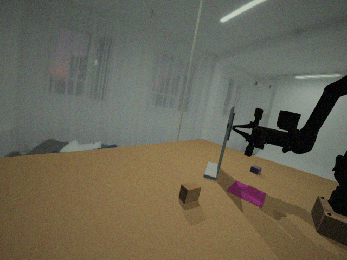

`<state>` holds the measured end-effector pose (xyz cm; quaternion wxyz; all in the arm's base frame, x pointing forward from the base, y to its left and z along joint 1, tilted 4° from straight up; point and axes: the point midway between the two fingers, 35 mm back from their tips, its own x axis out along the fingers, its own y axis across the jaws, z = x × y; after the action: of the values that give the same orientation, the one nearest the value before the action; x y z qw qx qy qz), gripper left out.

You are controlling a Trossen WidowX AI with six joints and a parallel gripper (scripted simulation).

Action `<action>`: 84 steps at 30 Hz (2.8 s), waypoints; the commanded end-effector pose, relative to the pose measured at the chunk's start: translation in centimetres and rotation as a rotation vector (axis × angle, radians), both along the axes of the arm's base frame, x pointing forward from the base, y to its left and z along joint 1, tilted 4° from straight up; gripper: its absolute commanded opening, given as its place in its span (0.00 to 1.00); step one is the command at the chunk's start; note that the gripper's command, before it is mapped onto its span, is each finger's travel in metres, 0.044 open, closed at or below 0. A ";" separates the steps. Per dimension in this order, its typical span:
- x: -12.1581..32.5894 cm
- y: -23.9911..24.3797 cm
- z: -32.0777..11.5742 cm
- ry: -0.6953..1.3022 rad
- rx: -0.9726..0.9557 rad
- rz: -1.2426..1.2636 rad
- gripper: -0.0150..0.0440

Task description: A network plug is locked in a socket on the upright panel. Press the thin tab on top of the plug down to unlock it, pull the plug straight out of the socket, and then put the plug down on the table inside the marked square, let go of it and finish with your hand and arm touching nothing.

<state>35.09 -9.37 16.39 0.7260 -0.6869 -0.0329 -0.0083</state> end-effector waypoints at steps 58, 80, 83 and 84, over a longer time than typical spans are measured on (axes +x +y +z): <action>-3.4 -1.4 -0.3 0.003 -0.005 -0.006 0.25; -4.4 -2.0 -0.4 0.004 -0.006 -0.006 0.25; -4.5 -2.1 -0.4 0.004 -0.006 -0.006 0.25; -4.6 -2.1 -0.4 0.004 -0.006 -0.006 0.25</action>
<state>30.74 -11.49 15.92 0.7234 -0.6898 -0.0275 -0.0096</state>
